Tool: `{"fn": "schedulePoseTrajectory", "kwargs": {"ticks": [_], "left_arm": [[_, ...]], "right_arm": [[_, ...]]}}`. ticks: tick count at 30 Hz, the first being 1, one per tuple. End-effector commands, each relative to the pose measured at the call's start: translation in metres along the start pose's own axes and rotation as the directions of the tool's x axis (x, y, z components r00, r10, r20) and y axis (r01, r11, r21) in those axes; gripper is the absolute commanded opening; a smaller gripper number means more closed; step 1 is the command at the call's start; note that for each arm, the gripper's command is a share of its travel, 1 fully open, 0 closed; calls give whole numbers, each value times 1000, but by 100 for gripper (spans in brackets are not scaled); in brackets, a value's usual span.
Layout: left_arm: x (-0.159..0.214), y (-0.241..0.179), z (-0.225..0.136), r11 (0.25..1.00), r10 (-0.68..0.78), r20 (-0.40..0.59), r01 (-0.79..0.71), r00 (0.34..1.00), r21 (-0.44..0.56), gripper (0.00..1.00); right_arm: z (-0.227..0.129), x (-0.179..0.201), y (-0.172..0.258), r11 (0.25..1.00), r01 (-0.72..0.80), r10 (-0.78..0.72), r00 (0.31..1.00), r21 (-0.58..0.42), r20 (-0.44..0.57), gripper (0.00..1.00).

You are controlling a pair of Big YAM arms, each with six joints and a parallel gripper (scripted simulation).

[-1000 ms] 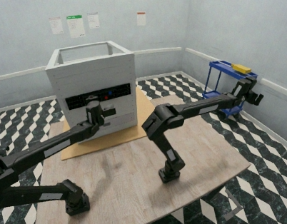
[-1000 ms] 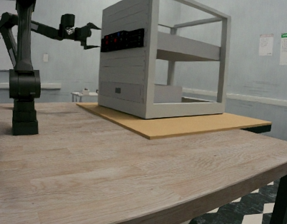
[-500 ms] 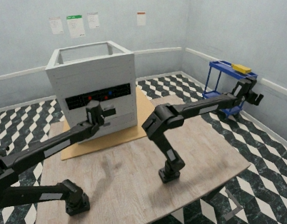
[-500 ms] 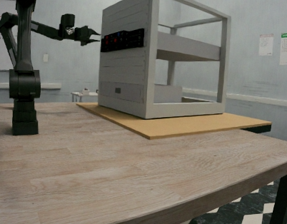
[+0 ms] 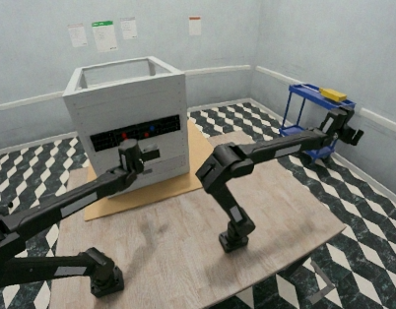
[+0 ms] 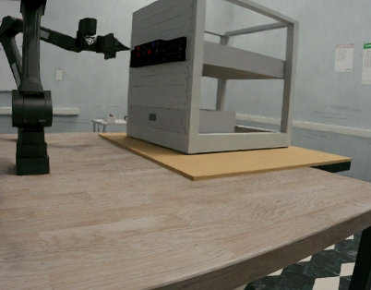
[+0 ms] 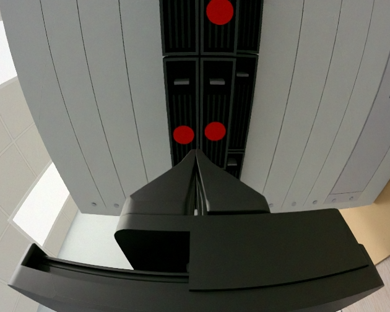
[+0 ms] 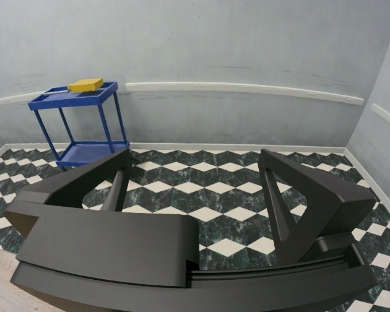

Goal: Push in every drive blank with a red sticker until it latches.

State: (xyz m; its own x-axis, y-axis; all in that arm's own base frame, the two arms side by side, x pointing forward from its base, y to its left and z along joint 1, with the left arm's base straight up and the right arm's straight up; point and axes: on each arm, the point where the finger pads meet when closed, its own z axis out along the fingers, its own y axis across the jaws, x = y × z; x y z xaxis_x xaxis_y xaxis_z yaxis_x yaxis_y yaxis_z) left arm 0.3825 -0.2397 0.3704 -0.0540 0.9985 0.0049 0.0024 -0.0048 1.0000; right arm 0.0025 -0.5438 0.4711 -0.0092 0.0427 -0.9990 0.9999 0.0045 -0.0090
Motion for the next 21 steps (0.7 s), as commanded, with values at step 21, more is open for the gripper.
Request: {"fn": "schedulePoseTrajectory", "kwargs": {"ticks": [21], "left_arm": [[-19,38,2,996,-77,10,77,997,-50,0]], "right_arm": [[0,-29,-3,1000,-9,9,999,4,43,100]]}}
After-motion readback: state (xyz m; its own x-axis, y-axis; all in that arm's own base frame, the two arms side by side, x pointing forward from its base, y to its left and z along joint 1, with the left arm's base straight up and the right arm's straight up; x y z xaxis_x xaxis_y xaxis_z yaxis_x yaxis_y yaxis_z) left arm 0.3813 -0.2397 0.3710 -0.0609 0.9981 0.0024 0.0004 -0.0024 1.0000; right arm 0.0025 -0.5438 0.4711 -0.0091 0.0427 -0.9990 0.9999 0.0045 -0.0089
